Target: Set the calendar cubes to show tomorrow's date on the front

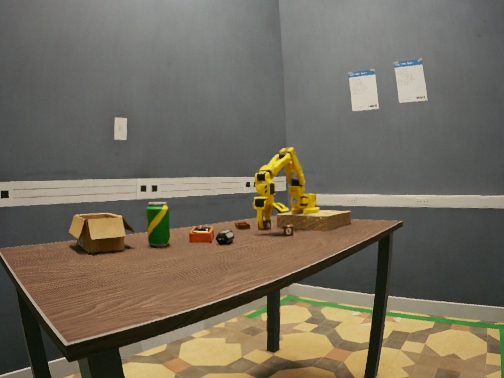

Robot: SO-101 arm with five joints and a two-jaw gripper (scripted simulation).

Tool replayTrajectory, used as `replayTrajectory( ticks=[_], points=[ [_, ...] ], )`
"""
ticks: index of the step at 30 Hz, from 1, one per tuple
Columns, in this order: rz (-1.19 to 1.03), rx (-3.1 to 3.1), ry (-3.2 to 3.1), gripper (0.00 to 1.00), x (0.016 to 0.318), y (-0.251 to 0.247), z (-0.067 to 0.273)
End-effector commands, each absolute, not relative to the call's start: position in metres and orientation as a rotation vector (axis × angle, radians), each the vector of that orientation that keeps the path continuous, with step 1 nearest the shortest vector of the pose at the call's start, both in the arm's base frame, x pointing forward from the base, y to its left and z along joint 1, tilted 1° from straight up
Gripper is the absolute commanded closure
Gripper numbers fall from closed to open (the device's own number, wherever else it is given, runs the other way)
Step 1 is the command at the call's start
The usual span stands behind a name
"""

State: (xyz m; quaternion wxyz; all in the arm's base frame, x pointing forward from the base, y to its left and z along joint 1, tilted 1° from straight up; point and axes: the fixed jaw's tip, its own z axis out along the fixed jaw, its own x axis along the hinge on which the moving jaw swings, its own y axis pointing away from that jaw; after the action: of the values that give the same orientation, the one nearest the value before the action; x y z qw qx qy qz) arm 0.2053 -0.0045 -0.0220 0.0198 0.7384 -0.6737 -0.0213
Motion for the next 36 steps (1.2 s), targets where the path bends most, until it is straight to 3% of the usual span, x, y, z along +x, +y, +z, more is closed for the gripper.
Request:
replayTrajectory(
  ticks=[1,21,36],
  points=[
    [-0.041,2.310,-2.095,1.00,0.210,-0.005,-0.009],
    [-0.041,2.283,-2.126,1.00,0.207,-0.011,0.010],
    [-0.042,1.716,-2.616,1.00,0.172,-0.110,0.011]
  ],
)
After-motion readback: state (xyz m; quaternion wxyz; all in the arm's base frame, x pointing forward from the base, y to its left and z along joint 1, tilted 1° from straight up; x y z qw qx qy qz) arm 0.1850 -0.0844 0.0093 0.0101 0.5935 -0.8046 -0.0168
